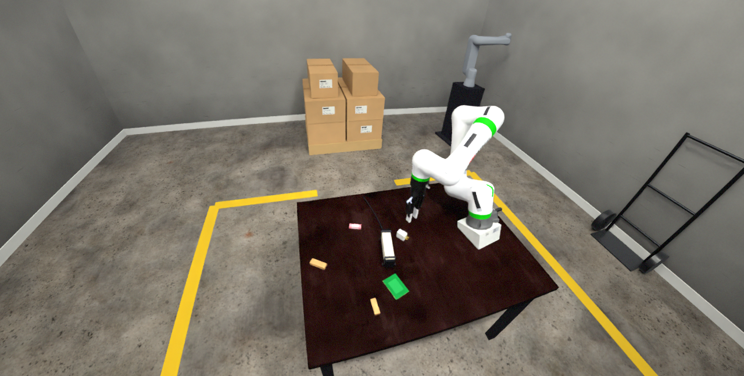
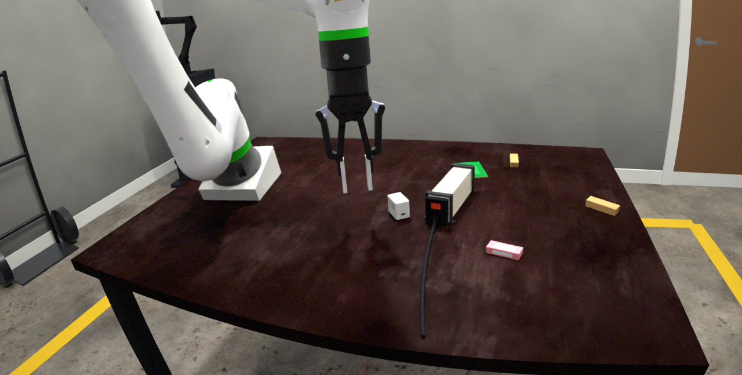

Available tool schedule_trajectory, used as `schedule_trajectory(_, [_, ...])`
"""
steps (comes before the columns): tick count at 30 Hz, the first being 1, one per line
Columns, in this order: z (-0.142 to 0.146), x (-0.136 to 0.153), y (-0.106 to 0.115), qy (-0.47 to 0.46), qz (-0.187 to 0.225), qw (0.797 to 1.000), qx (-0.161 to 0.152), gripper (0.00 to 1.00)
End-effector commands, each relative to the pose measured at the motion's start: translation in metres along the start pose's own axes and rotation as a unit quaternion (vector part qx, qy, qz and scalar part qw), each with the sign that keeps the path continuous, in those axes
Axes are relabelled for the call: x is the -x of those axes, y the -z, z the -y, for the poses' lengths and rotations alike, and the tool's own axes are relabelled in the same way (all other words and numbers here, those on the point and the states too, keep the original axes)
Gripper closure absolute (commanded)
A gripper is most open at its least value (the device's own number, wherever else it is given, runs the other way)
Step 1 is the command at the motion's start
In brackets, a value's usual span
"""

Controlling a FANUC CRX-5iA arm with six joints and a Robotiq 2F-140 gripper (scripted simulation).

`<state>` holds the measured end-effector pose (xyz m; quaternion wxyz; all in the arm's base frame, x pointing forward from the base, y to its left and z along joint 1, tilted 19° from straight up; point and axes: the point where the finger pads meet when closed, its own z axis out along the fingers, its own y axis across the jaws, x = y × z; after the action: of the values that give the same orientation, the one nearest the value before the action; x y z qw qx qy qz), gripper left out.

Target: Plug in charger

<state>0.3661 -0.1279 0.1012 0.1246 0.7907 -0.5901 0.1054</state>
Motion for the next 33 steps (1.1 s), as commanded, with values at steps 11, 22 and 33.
schedule_trajectory(11, [0.033,0.004,0.004,-0.345,0.007,0.939,-0.002,0.65])
schedule_trajectory(22, [0.06,0.008,0.004,-0.556,0.02,0.831,0.0,0.65])
schedule_trajectory(33, [0.078,0.011,0.004,-0.736,0.032,0.676,0.006,0.65])
